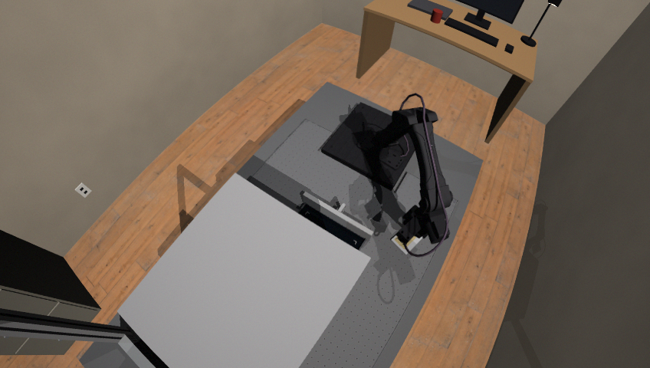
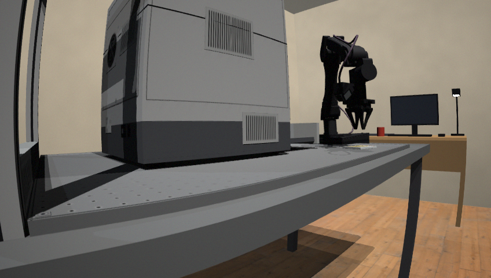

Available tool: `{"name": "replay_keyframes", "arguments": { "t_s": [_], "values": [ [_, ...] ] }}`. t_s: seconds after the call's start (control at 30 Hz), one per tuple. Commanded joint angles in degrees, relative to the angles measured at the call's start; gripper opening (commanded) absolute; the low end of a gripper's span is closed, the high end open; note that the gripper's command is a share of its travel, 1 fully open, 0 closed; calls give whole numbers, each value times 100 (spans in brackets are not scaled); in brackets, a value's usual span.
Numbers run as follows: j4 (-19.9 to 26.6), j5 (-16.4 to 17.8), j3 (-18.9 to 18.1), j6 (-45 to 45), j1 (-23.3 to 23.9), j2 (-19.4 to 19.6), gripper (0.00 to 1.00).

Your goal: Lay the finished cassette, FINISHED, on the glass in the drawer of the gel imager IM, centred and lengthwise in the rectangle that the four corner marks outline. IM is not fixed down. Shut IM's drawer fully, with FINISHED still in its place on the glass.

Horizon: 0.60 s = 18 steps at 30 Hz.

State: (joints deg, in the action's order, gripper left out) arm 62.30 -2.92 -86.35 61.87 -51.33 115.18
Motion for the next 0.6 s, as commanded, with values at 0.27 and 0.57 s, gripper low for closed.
{"name": "replay_keyframes", "arguments": {
  "t_s": [0.27, 0.57],
  "values": [
    [85, -89, -272, 52, -41, -186, 35],
    [85, -89, -272, 49, -41, -186, 100]
  ]
}}
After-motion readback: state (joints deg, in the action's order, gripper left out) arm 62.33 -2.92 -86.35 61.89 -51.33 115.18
